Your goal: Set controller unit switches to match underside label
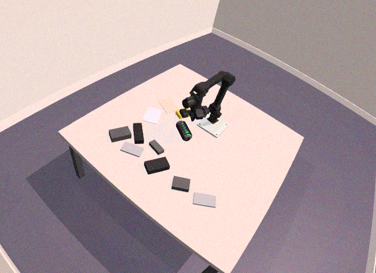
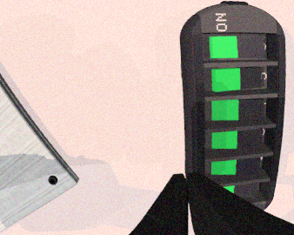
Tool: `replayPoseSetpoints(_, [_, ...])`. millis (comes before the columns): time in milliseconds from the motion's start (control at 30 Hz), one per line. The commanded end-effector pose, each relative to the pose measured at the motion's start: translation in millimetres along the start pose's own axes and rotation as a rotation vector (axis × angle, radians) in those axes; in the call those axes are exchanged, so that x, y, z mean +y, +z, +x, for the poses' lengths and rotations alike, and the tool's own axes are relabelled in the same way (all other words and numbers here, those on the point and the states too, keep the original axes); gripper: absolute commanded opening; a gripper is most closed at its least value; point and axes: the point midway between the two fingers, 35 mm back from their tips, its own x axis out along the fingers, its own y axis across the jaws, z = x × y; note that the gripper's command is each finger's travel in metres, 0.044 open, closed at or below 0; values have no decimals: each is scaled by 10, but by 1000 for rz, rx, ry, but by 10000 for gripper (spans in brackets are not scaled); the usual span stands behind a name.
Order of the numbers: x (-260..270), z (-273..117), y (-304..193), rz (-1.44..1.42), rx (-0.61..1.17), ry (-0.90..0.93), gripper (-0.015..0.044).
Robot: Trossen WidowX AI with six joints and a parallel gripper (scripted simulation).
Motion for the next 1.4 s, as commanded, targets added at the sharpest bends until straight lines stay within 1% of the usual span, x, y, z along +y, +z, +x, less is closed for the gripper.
replayPoseSetpoints(0, [1, -13, -1, 1, 0, -4, 0])
replayPoseSetpoints(100, [1, -13, -1, 1, 0, -4, 0])
replayPoseSetpoints(667, [0, -1, 0, 0, 0, 0, 440])
replayPoseSetpoints(733, [0, -1, 0, 0, 0, 0, 440])
replayPoseSetpoints(800, [-9, -73, 3, 0, 0, -1, 387])
replayPoseSetpoints(967, [-9, -614, 7, 0, -2, -6, 256])
replayPoseSetpoints(1033, [9, -754, 2, 0, -3, -7, 204])
replayPoseSetpoints(1267, [12, -771, 1, 0, -3, -7, 20])
replayPoseSetpoints(1300, [12, -771, 1, 0, -3, -7, 0])
replayPoseSetpoints(1367, [12, -771, 1, 0, -3, -7, 0])
